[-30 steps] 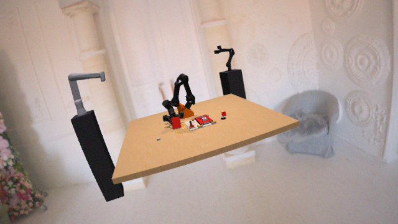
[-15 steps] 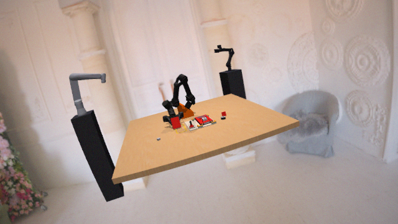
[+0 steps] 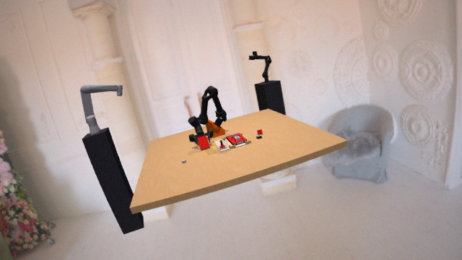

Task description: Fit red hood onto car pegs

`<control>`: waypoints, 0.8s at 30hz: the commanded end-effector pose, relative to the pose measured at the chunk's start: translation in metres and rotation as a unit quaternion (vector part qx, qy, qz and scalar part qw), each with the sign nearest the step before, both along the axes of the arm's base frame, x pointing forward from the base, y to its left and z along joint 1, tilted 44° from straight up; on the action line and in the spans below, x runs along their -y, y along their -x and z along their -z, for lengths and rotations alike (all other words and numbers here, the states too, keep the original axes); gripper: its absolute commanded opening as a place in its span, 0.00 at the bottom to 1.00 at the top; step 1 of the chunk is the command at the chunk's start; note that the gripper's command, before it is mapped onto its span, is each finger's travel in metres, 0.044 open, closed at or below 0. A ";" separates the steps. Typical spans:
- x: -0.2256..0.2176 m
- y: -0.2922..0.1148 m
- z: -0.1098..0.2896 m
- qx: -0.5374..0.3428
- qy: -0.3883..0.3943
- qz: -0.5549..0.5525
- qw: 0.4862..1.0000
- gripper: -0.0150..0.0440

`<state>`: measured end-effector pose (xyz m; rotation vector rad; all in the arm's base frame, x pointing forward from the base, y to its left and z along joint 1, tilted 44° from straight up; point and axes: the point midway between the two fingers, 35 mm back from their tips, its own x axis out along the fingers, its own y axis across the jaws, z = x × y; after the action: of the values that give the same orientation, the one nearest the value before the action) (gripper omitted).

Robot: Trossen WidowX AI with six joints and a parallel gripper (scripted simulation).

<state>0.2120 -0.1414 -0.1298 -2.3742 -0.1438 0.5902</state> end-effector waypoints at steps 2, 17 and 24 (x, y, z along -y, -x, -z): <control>0.009 0.007 0.003 -0.010 0.003 0.005 1.000 1.00; 0.054 0.084 -0.050 -0.028 -0.019 0.003 0.999 1.00; 0.057 0.094 -0.067 -0.017 -0.024 0.001 1.000 1.00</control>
<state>0.1497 -0.1798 -0.1075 -2.2959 -0.1081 0.6537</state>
